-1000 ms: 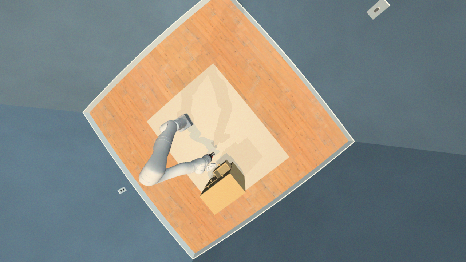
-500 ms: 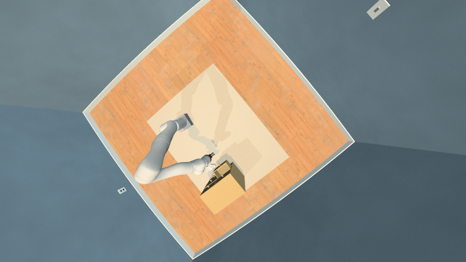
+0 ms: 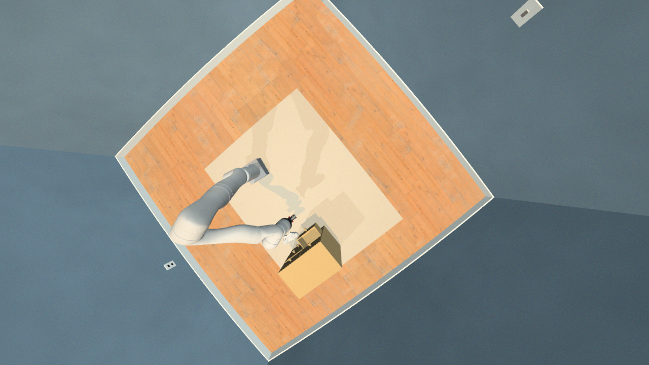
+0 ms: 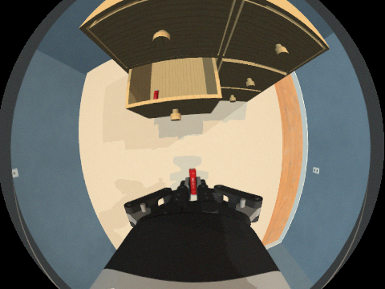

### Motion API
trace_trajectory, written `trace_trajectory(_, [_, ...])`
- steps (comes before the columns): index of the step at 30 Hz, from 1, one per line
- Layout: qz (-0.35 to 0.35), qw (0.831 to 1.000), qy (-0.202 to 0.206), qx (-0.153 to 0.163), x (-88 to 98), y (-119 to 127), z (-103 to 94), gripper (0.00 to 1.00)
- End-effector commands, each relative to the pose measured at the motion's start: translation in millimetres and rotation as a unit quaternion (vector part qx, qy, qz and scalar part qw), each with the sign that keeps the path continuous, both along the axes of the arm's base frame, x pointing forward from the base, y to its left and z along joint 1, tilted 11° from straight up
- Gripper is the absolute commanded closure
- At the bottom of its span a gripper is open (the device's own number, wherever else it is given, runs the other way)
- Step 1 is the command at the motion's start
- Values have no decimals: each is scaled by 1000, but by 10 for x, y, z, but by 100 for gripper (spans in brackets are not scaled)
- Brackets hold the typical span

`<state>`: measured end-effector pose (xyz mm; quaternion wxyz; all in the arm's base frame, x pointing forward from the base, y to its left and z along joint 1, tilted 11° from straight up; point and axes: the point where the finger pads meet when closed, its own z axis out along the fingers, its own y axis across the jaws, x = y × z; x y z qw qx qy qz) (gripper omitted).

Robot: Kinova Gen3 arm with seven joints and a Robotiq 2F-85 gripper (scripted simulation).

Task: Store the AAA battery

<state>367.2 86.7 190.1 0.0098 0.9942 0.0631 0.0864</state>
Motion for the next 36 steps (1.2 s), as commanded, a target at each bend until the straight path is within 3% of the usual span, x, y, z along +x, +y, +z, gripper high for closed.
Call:
trace_trajectory(1, [-2,1000,-8,1,7,-19,222,95])
trace_trajectory(11, [-3,1000,-9,0,-48,-21,501,95])
trace_trajectory(30, [-3,1000,-17,0,-52,-24,531,95])
trace_trajectory(36, [-2,999,-43,3,-54,-31,522,95])
